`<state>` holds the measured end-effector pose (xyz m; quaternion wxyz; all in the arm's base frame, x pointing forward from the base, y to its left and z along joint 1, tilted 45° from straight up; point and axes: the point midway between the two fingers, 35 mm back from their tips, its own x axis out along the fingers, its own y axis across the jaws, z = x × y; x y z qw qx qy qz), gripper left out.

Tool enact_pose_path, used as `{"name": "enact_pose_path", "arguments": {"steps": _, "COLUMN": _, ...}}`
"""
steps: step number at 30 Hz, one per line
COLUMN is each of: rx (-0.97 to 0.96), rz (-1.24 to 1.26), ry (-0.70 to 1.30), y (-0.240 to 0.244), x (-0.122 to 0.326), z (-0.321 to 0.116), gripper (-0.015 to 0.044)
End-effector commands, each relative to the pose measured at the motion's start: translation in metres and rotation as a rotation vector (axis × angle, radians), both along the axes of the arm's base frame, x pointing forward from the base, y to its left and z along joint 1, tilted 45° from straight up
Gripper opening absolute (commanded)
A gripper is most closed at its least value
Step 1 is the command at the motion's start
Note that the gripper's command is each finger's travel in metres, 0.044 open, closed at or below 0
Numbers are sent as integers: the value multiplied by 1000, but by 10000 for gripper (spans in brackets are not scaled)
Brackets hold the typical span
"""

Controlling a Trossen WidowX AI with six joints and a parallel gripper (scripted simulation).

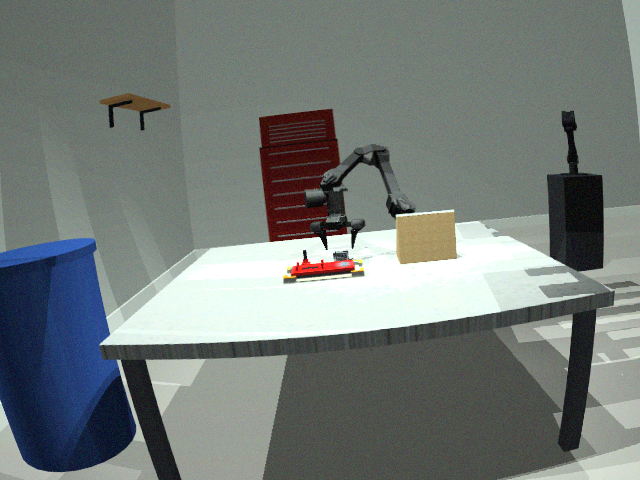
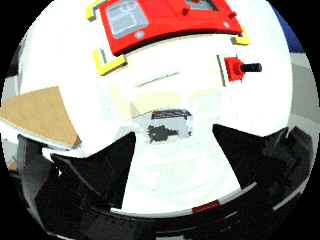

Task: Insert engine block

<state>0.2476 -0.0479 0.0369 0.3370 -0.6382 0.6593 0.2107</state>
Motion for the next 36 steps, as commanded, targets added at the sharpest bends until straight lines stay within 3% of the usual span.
{"name": "enact_pose_path", "arguments": {"steps": 1, "rx": -7, "rz": 1, "ry": 8, "y": -7, "x": -1, "z": -6, "gripper": 440}}
{"name": "enact_pose_path", "arguments": {"steps": 17, "rx": -10, "rz": 1, "ry": 8, "y": -23, "x": -1, "z": -21, "gripper": 440}}
{"name": "enact_pose_path", "arguments": {"steps": 26, "rx": -10, "rz": 1, "ry": 8, "y": -23, "x": -1, "z": -21, "gripper": 204}}
{"name": "enact_pose_path", "arguments": {"steps": 32, "rx": -10, "rz": 1, "ry": 8, "y": -23, "x": -1, "z": -21, "gripper": 164}}
{"name": "enact_pose_path", "arguments": {"steps": 36, "rx": -8, "rz": 1, "ry": 8, "y": -20, "x": 0, "z": -18, "gripper": 59}}
